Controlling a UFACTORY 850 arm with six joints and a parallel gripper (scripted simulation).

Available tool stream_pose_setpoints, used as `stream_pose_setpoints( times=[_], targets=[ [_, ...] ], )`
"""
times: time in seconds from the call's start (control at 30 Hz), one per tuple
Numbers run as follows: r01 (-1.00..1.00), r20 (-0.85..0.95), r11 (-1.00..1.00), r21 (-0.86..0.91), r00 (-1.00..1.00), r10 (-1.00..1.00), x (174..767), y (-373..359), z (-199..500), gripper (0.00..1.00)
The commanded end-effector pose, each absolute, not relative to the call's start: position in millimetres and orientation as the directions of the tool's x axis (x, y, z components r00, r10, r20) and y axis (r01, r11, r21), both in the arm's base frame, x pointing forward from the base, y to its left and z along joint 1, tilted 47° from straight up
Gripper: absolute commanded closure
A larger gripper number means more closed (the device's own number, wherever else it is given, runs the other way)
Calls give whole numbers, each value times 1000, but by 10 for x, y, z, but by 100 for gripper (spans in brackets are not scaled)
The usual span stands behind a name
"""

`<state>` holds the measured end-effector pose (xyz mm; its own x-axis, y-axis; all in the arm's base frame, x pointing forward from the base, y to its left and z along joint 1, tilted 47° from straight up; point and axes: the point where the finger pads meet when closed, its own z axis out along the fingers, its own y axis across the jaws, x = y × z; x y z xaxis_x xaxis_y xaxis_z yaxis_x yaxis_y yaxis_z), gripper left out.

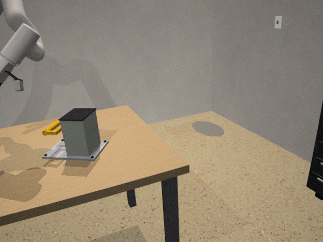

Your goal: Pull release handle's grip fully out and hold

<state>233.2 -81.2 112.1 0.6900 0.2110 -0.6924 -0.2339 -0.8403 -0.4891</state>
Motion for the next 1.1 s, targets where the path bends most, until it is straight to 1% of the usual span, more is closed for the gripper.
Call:
stream_pose_setpoints(
  times=[0.0,0.03,0.1,0.13,0.5,0.6,0.67,0.7,1.07],
  targets=[
    [-389,-735,-832,-396,677,33,2541,-712,1000,0],
    [-417,-741,-826,-379,671,1,2580,-697,979,0],
    [-417,-741,-826,-379,671,1,2580,-697,979,0],
    [-498,-758,-802,-330,646,-89,2695,-656,916,0],
    [-755,-792,-637,-152,479,-379,3120,-549,692,0],
    [-815,-794,-570,-101,411,-447,3244,-530,628,0],
    [-815,-794,-570,-101,411,-447,3244,-530,628,0],
    [-865,-794,-498,-52,339,-506,3365,-517,566,0],
    [-973,-766,-198,120,36,-642,3800,-512,342,0]
  ],
)
